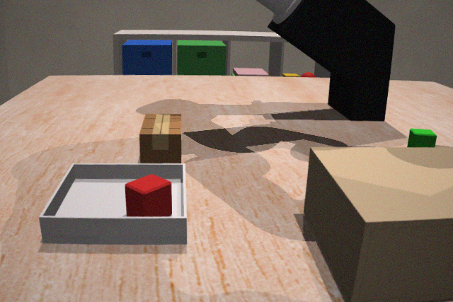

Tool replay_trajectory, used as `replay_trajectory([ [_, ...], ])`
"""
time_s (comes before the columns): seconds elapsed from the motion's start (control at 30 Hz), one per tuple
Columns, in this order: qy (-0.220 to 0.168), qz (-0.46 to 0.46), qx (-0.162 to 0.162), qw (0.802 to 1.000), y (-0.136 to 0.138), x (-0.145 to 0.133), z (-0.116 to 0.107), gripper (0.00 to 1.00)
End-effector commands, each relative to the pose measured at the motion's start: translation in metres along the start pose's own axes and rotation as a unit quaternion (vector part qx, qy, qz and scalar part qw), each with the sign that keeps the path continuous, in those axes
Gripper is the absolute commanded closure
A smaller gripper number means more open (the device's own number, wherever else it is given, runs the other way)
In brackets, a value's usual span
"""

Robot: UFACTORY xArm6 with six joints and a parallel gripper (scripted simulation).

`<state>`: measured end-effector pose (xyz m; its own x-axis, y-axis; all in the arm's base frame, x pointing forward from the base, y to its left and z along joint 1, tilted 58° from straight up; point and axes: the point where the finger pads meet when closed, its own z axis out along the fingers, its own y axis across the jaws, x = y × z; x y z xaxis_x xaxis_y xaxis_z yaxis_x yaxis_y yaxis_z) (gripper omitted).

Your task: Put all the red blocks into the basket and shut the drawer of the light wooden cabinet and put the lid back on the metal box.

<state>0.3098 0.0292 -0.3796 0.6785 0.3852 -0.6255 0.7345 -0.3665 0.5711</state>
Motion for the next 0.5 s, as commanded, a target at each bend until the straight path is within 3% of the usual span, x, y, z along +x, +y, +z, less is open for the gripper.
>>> replay_trajectory([
  [0.0, 0.002, 0.001, 0.000, 1.000, 0.001, 0.002, 0.006, 1.00],
  [0.47, 0.002, 0.001, 0.000, 1.000, 0.001, 0.002, 0.018, 1.00],
])
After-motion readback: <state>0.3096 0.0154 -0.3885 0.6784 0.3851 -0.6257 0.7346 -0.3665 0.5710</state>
